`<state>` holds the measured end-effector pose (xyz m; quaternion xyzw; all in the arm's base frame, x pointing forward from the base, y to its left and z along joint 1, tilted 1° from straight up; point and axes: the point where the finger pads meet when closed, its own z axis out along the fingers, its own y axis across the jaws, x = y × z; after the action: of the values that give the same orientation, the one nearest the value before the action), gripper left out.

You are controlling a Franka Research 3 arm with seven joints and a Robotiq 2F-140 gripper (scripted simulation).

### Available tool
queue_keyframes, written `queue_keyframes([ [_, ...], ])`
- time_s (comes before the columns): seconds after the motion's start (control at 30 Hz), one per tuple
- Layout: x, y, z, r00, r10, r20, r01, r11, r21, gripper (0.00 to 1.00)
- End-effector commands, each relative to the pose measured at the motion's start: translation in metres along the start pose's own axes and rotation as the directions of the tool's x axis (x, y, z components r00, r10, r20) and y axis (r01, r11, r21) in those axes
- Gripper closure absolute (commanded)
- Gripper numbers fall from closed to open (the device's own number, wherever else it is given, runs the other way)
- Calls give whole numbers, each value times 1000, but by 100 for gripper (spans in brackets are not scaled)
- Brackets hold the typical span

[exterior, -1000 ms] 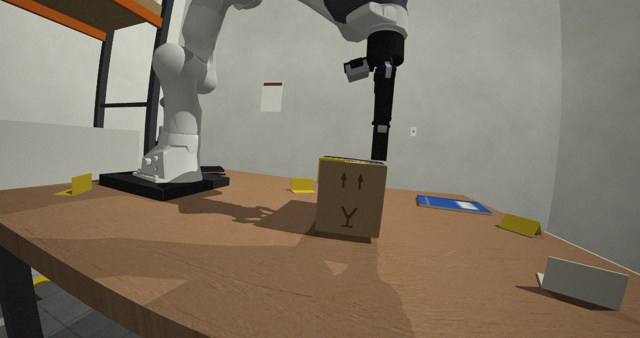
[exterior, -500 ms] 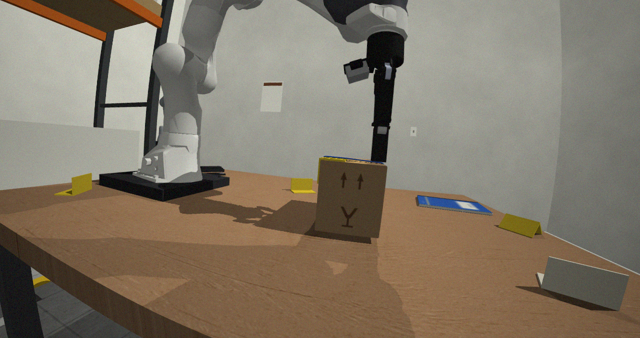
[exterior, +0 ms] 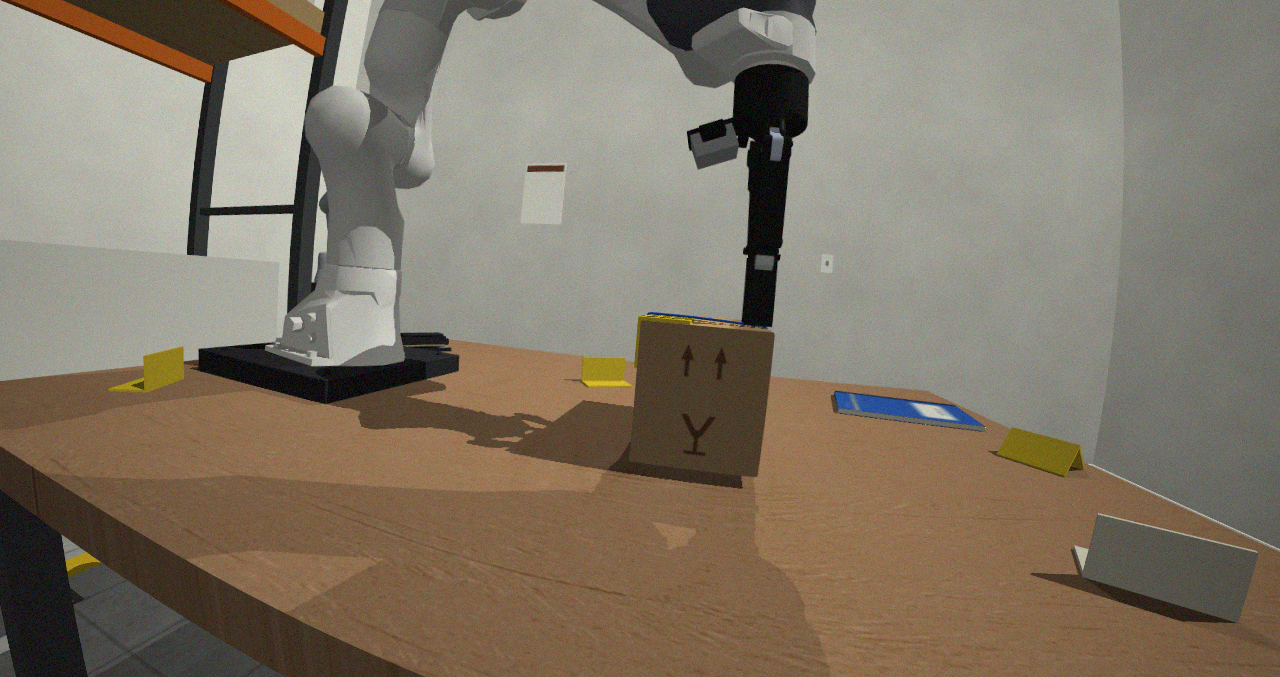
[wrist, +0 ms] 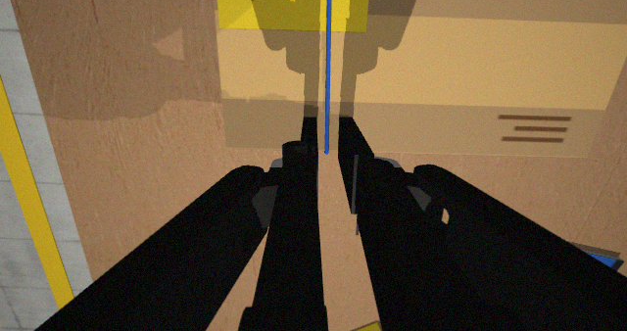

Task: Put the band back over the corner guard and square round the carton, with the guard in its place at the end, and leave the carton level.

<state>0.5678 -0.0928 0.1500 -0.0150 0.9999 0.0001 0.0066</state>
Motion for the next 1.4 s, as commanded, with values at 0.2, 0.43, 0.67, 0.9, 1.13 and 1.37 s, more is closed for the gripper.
queue_keyframes([
  [0.2,0,0,2,1000,-5,-1,5,1000,-1,82],
  [0.43,0,0,2,1000,-5,-1,5,1000,-1,82],
  [0.67,0,0,2,1000,-5,-1,5,1000,-1,82],
  [0.9,0,0,4,1000,-5,-1,5,1000,-1,82],
  [1.13,0,0,4,1000,-5,-1,5,1000,-1,82],
  [1.37,0,0,4,1000,-5,-1,5,1000,-1,90],
])
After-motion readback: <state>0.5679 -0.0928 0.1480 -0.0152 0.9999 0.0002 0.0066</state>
